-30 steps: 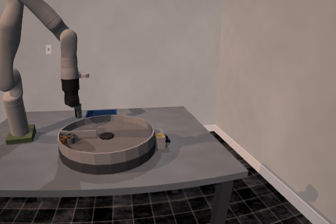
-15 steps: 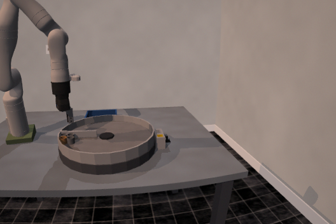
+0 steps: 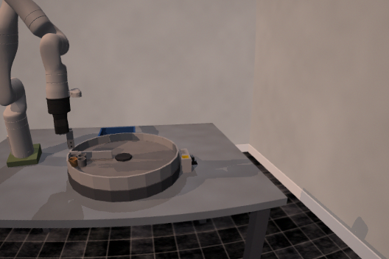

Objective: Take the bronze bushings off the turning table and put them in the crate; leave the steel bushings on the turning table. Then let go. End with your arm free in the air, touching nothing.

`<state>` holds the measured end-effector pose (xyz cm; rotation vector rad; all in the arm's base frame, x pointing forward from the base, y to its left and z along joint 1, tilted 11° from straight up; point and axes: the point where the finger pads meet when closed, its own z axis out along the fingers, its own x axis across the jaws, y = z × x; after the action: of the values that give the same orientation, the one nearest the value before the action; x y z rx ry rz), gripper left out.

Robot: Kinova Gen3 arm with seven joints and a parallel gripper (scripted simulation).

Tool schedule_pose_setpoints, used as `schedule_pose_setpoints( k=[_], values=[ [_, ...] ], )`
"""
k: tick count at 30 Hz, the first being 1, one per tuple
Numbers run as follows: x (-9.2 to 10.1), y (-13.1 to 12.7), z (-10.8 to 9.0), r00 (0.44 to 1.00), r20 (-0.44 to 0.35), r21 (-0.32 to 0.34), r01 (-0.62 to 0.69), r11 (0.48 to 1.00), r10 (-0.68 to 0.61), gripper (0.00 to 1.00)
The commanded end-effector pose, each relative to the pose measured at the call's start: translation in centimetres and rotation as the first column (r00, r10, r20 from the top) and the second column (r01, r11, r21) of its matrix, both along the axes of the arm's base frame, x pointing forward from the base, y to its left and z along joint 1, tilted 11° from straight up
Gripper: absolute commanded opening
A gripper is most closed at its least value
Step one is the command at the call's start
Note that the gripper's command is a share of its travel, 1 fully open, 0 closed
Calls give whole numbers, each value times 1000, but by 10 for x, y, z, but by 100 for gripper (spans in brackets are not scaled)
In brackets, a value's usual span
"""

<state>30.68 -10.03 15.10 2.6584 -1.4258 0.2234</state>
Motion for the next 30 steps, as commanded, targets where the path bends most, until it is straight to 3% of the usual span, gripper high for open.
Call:
schedule_pose_setpoints(
  k=[1,4,9,21,26,30],
  values=[
    [0,0,1,1000,3,0,1,1000,-1,40],
    [0,0,1,1000,3,0,1,1000,-1,40],
    [2,-4,-16,1000,6,0,2,1000,-2,40],
    [2,-4,-16,1000,6,0,2,1000,-2,40],
    [4,-7,-32,1000,9,1,3,1000,-3,40],
    [4,-7,-32,1000,9,1,3,1000,-3,40]
  ],
)
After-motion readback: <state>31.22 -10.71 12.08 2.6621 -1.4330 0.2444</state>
